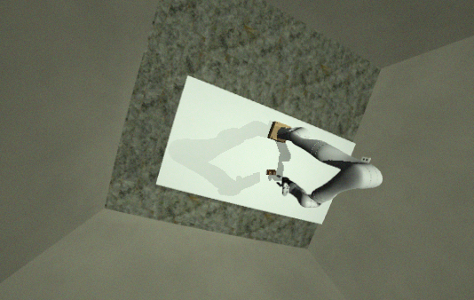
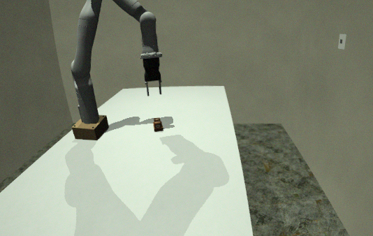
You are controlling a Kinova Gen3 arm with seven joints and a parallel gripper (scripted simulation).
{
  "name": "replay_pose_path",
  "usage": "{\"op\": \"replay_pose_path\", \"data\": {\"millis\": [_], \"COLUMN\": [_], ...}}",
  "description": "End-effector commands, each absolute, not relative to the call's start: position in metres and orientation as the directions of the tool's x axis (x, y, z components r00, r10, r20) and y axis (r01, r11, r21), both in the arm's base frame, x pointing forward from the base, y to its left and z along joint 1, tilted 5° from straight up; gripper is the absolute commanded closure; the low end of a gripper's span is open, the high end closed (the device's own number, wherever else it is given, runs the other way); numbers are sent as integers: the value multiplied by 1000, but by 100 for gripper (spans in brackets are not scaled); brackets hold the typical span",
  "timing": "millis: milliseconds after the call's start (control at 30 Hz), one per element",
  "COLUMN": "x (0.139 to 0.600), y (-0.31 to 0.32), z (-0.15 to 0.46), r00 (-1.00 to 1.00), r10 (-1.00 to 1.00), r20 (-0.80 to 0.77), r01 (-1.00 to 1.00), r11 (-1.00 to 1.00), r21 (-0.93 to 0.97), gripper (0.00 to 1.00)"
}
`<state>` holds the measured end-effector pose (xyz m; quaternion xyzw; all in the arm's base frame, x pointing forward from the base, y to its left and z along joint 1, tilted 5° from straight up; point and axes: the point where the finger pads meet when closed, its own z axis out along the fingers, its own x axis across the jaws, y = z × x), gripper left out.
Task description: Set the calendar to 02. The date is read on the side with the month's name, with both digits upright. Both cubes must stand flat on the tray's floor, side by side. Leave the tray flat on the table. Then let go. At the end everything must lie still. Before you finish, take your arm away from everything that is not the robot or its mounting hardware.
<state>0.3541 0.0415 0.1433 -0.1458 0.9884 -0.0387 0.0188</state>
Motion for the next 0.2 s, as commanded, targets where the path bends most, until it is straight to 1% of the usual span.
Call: {"op": "replay_pose_path", "data": {"millis": [0,167], "x": [354,354], "y": [42,42], "z": [144,144], "r00": [-957,-957], "r10": [-290,-290], "r20": [-27,-27], "r01": [-287,-287], "r11": [954,954], "r21": [-82,-82], "gripper": [0,0]}}
